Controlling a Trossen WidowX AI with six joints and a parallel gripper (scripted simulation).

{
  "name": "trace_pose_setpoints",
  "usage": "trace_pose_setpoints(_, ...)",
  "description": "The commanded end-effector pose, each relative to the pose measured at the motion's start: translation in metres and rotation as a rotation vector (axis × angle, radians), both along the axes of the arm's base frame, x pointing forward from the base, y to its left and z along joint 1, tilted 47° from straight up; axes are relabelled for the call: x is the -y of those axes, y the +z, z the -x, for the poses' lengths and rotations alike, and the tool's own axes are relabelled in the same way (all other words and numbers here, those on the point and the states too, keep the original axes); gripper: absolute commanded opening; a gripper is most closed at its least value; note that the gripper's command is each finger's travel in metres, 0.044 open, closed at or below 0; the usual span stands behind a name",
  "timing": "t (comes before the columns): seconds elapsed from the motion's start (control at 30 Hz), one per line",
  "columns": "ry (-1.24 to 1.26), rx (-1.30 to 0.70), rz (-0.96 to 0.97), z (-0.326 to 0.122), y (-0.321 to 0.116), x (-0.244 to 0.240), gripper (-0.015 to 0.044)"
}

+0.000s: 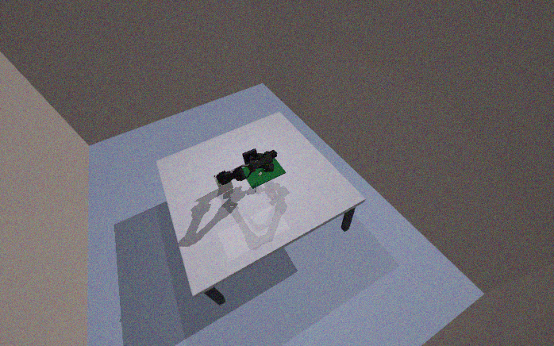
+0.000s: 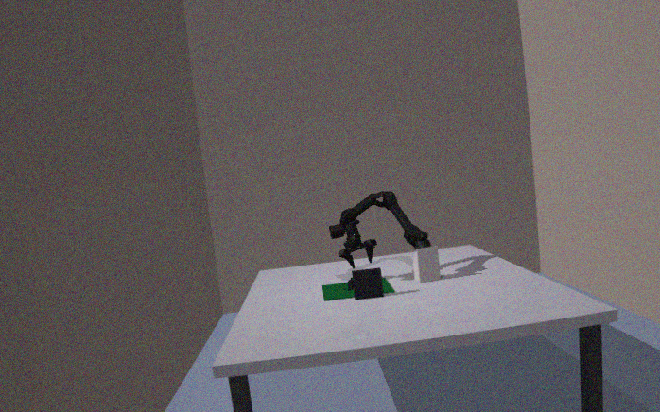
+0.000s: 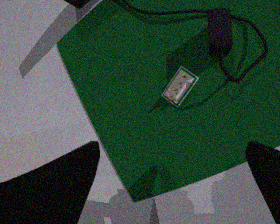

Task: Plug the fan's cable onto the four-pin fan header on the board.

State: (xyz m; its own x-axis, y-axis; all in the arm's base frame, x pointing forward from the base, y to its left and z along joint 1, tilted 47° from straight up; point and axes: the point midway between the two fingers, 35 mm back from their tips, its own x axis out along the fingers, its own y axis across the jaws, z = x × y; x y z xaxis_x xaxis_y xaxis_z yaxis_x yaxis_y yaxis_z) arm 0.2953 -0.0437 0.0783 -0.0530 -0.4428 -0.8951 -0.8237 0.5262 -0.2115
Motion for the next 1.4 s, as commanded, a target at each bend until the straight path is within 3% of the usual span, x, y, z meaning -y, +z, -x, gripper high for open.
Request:
trace_pose_setpoints(0.0,-0.008,0.022,0.084,-0.004,0.006,-0.004,0.0440)
trace_pose_setpoints(0.47,-0.003,0.159,0.345,-0.018,0.031,-0.021,0.0440)
trace_pose_setpoints(0.67,-0.017,0.144,0.311,-0.015,0.028,-0.018,0.0440)
trace_pose_setpoints(1.27,-1.278,1.031,0.241,-0.043,0.017,-0.064,0.0440)
trace_pose_setpoints(1.37,-1.395,1.114,0.226,-0.047,0.015,-0.071,0.0440)
